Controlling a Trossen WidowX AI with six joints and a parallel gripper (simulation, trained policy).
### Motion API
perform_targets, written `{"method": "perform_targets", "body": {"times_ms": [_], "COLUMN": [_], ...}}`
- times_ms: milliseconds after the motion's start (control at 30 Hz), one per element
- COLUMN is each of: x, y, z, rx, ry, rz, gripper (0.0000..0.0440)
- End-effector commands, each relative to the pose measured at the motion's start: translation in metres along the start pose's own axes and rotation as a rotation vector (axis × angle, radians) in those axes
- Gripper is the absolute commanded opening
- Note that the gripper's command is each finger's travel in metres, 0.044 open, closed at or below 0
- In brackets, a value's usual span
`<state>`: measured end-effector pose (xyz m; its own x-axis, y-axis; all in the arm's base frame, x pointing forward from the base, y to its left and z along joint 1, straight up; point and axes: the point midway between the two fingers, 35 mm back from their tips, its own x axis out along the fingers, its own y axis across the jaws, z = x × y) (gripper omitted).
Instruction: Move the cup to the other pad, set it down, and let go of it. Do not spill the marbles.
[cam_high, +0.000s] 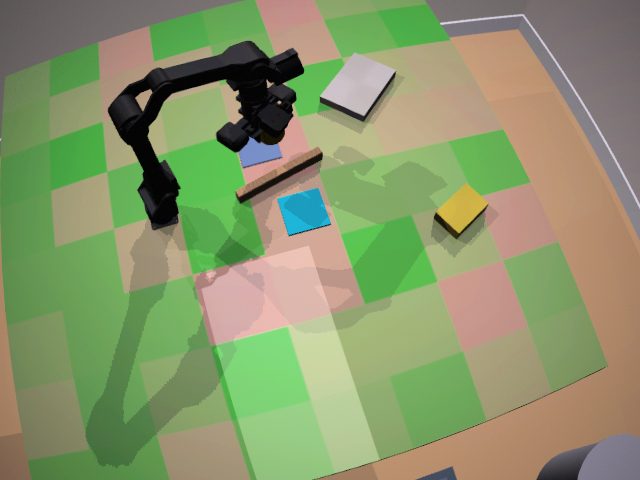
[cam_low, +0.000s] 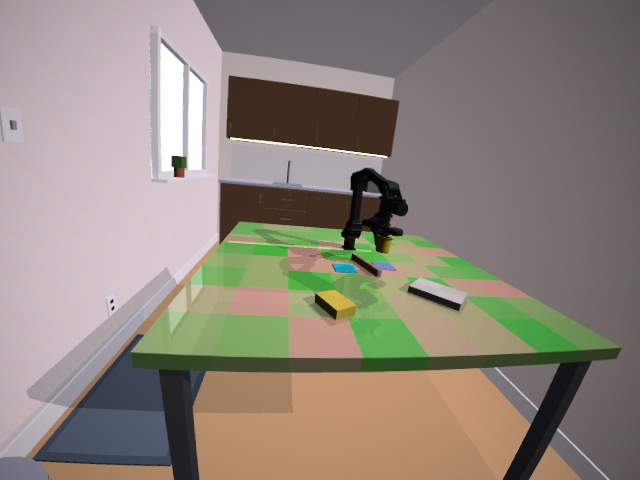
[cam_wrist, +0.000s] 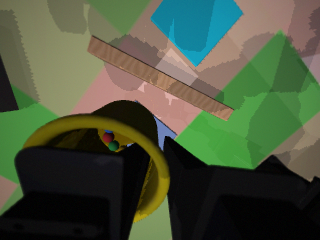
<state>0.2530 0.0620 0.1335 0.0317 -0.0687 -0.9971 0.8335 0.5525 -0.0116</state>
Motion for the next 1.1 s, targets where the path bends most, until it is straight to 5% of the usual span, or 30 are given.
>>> {"method": "perform_targets", "body": {"times_ms": [0,1067], "x": [-0.006,0.011], "y": [0.001,-0.014], "z": [0.008,0.111], "rx": [0.034,0.276], "ry": [-0.005,-0.117], "rz": [0.023,0.127], "gripper": [0.0000,0.0000]}}
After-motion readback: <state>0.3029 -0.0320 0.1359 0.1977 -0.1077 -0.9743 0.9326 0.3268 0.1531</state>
